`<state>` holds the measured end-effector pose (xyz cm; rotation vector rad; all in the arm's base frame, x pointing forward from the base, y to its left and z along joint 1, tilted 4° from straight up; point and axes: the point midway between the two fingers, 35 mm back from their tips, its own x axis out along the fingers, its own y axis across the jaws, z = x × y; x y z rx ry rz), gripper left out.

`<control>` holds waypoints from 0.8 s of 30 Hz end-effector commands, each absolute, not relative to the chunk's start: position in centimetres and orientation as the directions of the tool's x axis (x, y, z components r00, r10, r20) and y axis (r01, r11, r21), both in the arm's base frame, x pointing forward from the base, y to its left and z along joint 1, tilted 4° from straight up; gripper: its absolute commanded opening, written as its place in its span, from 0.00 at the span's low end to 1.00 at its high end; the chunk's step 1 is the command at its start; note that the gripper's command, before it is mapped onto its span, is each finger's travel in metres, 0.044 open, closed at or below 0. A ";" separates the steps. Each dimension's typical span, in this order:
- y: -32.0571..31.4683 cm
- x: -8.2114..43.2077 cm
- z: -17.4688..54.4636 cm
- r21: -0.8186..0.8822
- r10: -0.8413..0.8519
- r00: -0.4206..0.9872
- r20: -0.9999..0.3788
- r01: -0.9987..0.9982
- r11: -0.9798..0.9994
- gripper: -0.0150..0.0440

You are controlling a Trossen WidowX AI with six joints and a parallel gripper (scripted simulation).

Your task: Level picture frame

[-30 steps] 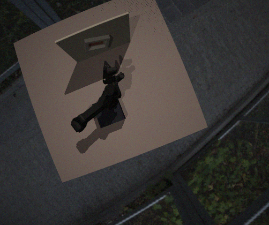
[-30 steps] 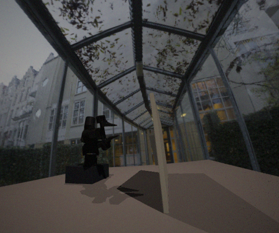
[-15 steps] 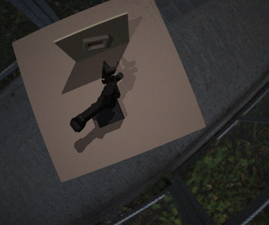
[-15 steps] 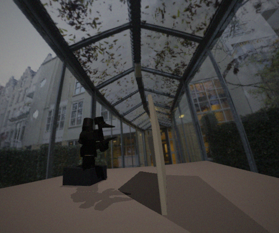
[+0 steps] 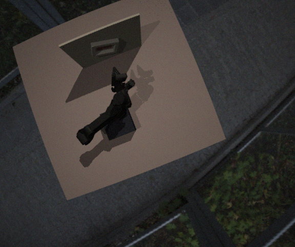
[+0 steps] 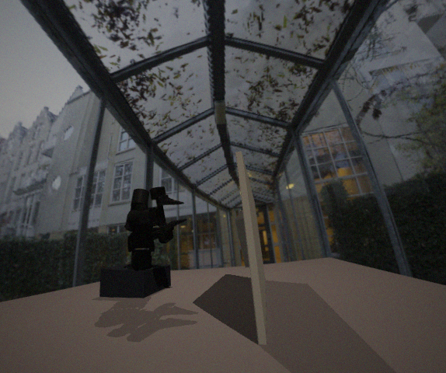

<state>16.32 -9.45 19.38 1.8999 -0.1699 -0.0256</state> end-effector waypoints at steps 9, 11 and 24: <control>-9.4 16.3 19.3 0.943 -0.127 0.990 0.065 -0.102 -0.316 0.69; -9.4 16.3 19.3 0.943 -0.127 0.990 0.065 -0.102 -0.316 0.69; -11.7 19.4 19.0 0.937 -0.140 0.987 0.074 -0.117 -0.328 0.69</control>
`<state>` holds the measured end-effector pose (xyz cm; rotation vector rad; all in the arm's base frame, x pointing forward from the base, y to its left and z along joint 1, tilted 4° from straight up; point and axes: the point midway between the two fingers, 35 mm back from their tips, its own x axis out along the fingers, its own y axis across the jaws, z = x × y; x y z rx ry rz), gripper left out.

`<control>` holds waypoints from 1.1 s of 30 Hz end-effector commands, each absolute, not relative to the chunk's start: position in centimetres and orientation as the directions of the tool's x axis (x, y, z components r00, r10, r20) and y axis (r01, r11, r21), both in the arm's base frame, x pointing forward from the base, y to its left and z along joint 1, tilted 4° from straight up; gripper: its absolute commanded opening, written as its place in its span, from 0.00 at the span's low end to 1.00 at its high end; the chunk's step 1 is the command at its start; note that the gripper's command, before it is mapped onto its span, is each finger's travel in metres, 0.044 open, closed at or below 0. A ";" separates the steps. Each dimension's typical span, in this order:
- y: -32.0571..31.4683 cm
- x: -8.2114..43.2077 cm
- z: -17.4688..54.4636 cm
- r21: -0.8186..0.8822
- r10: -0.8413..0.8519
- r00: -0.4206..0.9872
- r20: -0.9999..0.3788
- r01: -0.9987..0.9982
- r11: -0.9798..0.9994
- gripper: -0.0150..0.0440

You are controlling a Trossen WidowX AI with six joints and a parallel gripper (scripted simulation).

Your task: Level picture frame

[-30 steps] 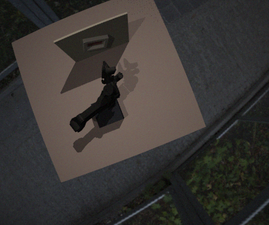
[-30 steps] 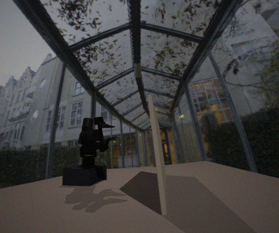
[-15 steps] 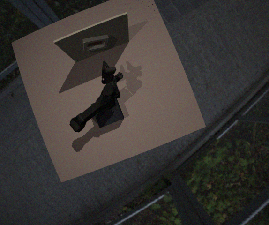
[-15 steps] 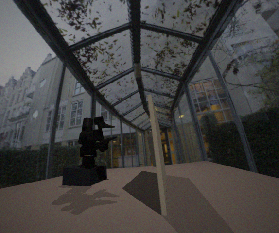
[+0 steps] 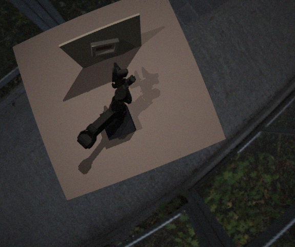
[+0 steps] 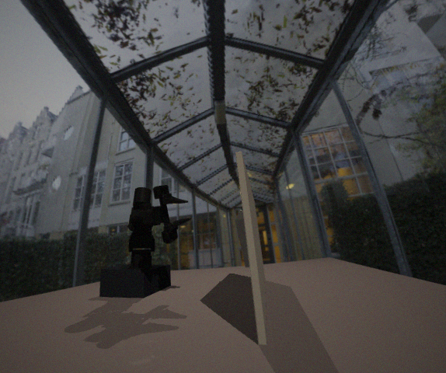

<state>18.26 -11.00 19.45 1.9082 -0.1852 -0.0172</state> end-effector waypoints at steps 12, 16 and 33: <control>-11.9 23.0 18.6 0.945 -0.132 0.990 0.058 -0.097 -0.311 0.69; -10.9 22.9 21.4 0.949 -0.129 0.989 0.073 -0.108 -0.295 0.69; -12.1 27.2 20.1 0.949 -0.129 0.988 0.081 -0.116 -0.293 0.69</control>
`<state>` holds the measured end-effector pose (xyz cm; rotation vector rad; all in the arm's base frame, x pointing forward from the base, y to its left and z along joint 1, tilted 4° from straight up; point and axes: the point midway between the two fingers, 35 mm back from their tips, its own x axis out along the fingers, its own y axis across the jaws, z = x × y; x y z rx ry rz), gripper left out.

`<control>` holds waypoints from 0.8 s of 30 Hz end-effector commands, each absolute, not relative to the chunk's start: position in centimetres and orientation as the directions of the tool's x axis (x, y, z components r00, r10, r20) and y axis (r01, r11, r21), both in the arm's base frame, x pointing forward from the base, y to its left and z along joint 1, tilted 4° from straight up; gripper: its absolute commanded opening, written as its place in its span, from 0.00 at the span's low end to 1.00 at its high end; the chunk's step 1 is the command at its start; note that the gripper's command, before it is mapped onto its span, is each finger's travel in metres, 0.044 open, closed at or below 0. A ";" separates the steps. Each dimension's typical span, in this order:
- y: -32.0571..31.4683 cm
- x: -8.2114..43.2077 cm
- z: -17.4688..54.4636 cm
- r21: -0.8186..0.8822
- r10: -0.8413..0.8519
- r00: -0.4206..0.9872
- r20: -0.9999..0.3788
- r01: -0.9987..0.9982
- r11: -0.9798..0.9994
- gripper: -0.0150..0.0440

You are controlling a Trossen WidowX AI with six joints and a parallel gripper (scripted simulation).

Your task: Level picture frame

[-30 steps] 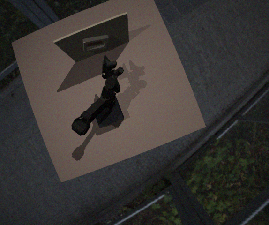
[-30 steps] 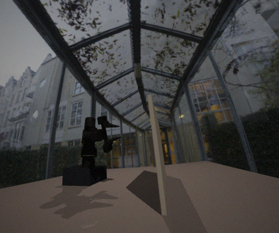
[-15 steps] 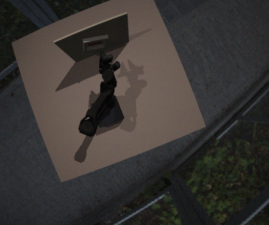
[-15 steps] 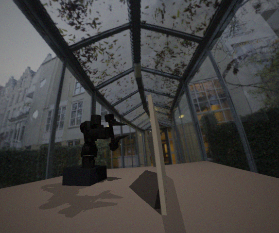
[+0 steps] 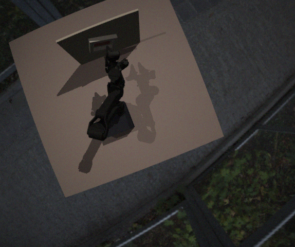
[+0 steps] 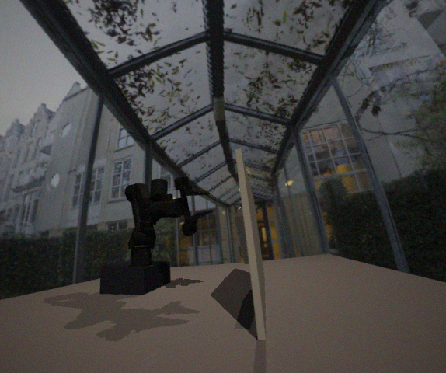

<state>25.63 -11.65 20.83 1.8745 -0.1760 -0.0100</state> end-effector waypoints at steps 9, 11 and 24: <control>-11.9 30.9 16.7 0.949 -0.129 0.988 0.082 -0.117 -0.294 0.69; -11.8 31.2 16.4 0.949 -0.129 0.988 0.082 -0.117 -0.294 0.69; -11.8 31.2 16.4 0.949 -0.129 0.988 0.082 -0.117 -0.294 0.69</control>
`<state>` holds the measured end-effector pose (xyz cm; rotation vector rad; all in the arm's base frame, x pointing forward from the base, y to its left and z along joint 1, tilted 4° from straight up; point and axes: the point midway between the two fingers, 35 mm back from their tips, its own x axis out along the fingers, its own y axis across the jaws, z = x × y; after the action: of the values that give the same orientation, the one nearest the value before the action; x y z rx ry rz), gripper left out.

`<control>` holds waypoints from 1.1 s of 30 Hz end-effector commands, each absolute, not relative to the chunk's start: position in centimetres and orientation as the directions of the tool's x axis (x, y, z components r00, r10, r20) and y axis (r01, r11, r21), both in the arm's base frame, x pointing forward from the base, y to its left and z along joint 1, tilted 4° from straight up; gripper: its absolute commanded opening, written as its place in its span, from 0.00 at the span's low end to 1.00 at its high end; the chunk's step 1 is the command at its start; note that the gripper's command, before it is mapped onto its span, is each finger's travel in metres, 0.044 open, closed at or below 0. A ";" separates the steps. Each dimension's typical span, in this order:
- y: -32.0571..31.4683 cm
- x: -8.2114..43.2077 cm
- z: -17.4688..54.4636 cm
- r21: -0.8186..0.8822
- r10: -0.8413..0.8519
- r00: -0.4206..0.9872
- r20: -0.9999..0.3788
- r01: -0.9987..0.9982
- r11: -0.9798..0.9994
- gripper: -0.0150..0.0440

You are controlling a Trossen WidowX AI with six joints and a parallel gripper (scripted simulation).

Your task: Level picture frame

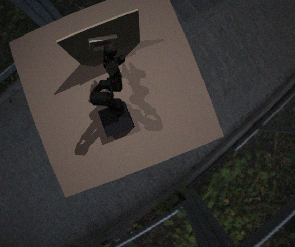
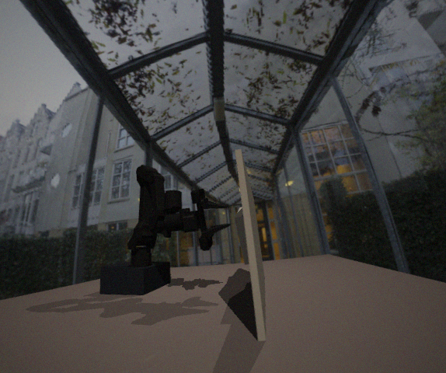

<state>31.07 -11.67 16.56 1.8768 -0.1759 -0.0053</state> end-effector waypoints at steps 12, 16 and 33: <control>-11.9 31.7 16.5 0.949 -0.129 0.988 0.083 -0.118 -0.294 0.69; -12.0 32.3 16.6 0.949 -0.129 0.988 0.083 -0.118 -0.294 0.69; -12.3 35.0 16.8 0.948 -0.129 0.988 0.086 -0.121 -0.293 0.69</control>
<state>34.29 -12.12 16.91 1.8764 -0.1801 -0.0026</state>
